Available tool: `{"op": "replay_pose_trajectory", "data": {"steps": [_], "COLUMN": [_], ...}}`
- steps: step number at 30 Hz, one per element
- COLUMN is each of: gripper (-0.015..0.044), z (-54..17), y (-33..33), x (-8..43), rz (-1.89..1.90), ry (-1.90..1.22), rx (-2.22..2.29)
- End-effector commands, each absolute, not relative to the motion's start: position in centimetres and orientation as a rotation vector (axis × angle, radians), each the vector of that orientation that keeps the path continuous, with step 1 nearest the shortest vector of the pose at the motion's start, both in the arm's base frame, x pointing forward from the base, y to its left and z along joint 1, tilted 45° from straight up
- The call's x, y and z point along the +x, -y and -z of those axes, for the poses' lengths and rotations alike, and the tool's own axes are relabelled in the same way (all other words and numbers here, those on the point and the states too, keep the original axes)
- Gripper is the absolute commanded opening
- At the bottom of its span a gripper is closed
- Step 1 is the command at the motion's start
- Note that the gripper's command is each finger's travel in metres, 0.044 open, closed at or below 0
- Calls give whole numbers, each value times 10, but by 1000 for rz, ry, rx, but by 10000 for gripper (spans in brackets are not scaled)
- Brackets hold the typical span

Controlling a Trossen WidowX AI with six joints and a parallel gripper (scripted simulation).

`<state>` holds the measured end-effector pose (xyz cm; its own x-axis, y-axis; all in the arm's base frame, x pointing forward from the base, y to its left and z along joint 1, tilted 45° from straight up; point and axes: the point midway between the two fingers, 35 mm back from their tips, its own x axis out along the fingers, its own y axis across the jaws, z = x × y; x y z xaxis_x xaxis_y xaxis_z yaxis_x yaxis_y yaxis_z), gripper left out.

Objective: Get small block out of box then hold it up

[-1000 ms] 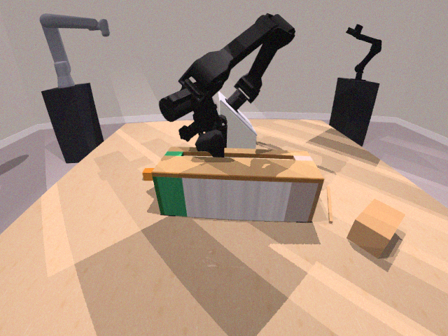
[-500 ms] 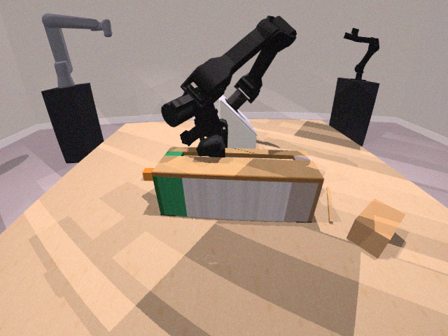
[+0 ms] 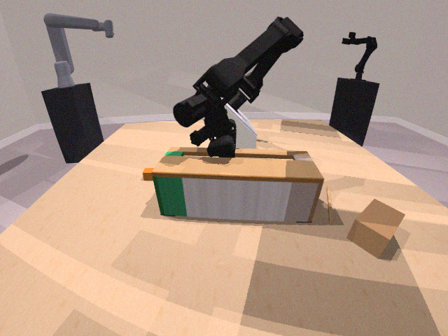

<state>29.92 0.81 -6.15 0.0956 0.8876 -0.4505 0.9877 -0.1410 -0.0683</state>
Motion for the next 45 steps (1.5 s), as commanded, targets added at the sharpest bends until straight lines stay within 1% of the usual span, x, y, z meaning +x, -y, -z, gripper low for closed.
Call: {"op": "replay_pose_trajectory", "data": {"steps": [1, 45], "gripper": [400, 400], "z": [56, 7], "y": [-13, -64], "x": [301, 312], "rz": [569, 566], "ry": [-1869, -1872], "rx": [2127, 2130]}}
